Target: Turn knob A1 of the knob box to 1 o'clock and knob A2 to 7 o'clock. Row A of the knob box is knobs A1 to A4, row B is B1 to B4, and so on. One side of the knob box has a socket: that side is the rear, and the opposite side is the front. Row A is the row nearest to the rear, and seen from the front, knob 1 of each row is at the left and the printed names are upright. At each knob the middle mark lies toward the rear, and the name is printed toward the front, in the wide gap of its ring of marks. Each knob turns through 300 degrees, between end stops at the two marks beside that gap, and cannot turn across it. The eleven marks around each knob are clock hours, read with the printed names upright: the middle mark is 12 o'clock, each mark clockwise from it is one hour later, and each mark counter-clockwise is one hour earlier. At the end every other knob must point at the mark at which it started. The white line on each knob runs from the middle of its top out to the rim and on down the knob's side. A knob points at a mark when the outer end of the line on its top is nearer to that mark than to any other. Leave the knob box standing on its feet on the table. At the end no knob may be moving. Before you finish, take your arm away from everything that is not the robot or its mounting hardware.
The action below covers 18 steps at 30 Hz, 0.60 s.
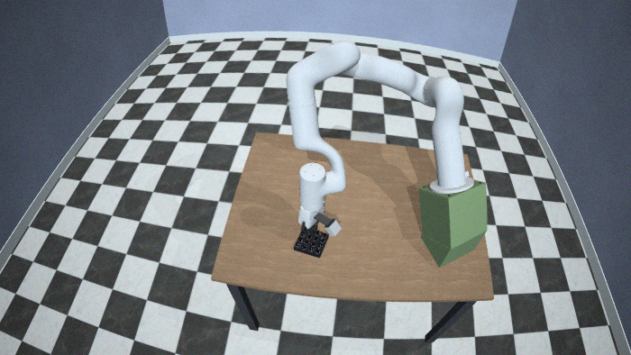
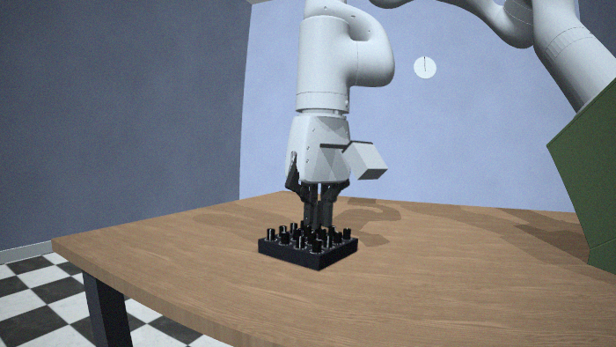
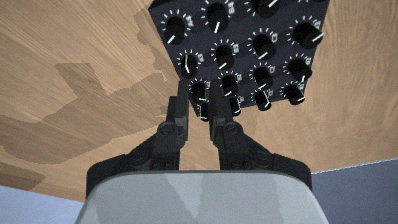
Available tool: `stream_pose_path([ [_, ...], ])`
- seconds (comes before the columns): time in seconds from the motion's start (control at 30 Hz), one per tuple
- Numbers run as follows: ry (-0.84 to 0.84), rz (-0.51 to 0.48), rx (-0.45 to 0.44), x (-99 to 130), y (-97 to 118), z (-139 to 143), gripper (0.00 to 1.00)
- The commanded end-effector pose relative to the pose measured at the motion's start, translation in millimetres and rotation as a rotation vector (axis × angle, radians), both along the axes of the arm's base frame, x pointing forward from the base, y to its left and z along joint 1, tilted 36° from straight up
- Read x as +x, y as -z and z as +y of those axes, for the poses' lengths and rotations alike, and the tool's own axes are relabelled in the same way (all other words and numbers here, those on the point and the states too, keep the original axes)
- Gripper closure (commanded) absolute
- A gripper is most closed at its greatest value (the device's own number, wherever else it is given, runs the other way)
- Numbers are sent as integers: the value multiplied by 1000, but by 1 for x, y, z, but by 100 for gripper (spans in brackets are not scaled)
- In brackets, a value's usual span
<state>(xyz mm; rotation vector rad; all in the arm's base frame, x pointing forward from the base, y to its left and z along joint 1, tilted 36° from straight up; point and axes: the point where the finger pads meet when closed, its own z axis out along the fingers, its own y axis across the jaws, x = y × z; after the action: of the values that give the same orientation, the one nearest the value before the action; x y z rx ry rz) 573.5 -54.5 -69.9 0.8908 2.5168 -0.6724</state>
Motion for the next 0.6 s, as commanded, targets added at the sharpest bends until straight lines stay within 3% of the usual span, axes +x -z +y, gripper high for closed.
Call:
stream_pose_path([
  [0.0, -1, -1, 0, -1, -7, 5, 81],
  [0.57, -1, -1, 0, -6, -28, 19, 81],
])
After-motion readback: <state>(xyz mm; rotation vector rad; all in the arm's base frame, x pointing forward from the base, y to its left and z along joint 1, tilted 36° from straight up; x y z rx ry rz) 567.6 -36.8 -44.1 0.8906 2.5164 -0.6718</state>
